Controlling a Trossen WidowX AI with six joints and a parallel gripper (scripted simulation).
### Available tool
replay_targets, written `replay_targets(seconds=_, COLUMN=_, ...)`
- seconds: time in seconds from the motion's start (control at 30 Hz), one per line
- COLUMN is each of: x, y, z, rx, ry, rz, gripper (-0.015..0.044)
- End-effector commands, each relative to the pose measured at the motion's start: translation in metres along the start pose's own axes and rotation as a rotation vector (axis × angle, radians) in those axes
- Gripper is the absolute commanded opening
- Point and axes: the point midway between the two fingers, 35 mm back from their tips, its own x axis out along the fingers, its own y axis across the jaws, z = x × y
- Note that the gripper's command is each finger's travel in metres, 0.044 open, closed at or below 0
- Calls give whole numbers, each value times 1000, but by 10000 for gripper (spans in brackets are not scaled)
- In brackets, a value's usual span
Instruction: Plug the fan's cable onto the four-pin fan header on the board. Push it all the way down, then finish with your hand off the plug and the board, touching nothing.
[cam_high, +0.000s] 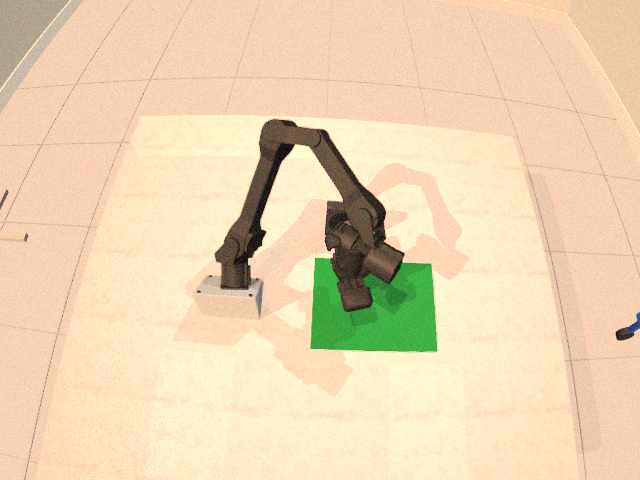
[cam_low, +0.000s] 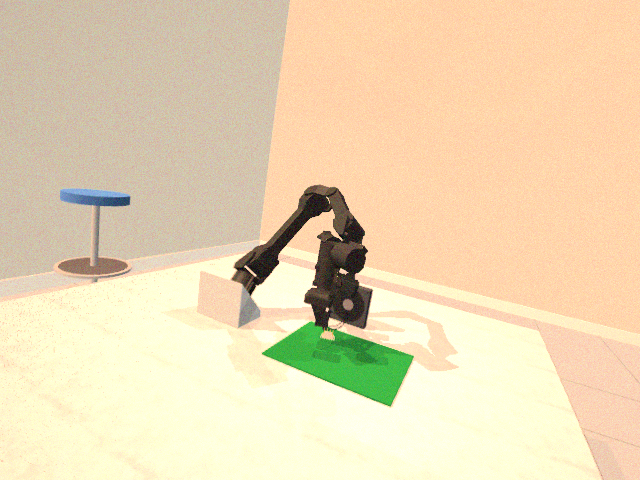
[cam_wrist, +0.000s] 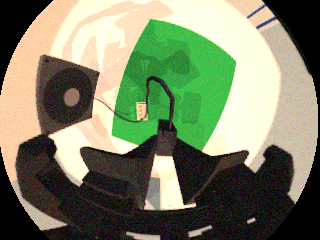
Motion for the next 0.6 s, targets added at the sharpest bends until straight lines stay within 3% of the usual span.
replay_targets(seconds=0.0, x=-1, y=39, z=23, rx=-25, ry=-10, rz=4, gripper=0)
replay_targets(seconds=0.57, x=-3, y=43, z=19, rx=-35, ry=-10, rz=4, gripper=0)
